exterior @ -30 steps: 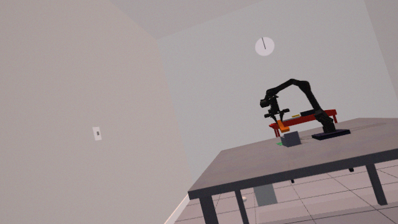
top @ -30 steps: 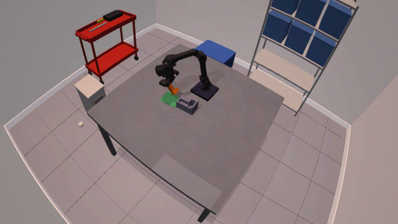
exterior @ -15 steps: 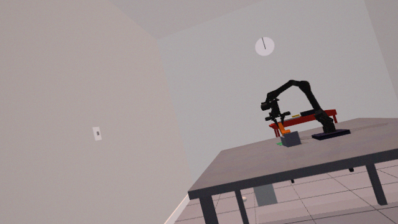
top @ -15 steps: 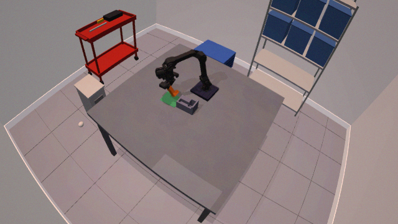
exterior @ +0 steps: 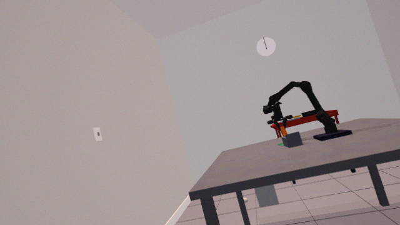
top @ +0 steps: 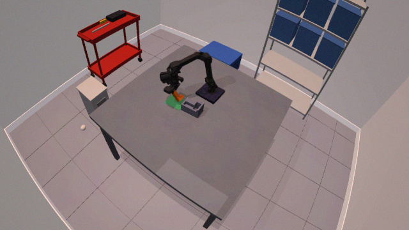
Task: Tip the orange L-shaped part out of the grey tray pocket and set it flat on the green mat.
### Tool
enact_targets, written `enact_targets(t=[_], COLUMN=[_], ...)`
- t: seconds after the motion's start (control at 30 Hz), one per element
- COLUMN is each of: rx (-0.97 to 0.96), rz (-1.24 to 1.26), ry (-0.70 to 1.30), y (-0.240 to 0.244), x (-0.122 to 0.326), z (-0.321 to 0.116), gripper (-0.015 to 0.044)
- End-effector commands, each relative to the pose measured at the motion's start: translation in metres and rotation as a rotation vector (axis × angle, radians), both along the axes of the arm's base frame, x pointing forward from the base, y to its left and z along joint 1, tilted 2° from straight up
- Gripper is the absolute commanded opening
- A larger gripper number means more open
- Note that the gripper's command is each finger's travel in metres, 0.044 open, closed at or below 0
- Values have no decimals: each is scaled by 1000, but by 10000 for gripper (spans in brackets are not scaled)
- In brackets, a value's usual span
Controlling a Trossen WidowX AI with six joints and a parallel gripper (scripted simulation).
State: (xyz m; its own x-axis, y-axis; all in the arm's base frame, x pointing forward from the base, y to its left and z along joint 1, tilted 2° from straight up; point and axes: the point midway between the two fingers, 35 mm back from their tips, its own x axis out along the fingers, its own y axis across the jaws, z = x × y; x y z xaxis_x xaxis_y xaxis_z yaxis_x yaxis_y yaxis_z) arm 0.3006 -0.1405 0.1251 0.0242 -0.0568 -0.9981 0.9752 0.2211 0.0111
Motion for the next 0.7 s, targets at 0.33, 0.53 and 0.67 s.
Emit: enact_targets(t=[0.33,0.53,0.67], rx=[1,1,1], rz=[3,3,3], ry=[-1,-1,-1], y=[-1,-1,-1], x=[1,0,0], z=[-22,-29,-29], gripper=[0,0,0])
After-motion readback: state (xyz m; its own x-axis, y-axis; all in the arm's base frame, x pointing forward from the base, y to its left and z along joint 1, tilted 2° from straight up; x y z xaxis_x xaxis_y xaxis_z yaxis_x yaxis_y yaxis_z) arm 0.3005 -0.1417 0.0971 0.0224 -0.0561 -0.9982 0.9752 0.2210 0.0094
